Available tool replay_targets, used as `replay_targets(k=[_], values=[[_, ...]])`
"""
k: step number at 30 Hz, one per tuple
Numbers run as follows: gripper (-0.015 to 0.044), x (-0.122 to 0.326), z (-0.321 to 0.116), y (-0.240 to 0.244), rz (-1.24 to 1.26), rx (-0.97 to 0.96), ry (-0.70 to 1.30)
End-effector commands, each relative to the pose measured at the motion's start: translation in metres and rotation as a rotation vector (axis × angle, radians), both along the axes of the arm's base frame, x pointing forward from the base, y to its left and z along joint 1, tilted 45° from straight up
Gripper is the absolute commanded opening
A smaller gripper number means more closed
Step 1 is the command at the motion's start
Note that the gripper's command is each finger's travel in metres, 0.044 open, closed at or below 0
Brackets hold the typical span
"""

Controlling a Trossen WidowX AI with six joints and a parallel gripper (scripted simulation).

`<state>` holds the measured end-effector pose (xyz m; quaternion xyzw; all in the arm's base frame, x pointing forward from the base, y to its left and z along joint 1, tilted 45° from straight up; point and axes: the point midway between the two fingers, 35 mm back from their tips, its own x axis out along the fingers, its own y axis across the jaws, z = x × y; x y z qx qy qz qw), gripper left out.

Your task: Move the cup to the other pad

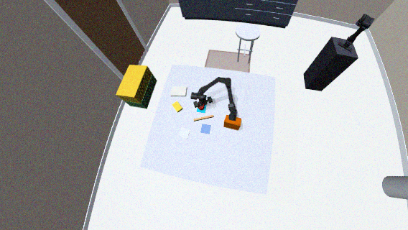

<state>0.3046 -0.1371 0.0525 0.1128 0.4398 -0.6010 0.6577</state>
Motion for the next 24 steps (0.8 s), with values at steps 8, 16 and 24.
replay_targets(k=[8,16,24], values=[[0.0,-0.0033,-0.01,-0.0099,0.005,-0.004,0.009],[0.0,-0.0023,-0.008,-0.0082,-0.001,-0.001,0.002],[0.0079,-0.0023,-0.008,-0.0082,-0.001,-0.001,0.002]])
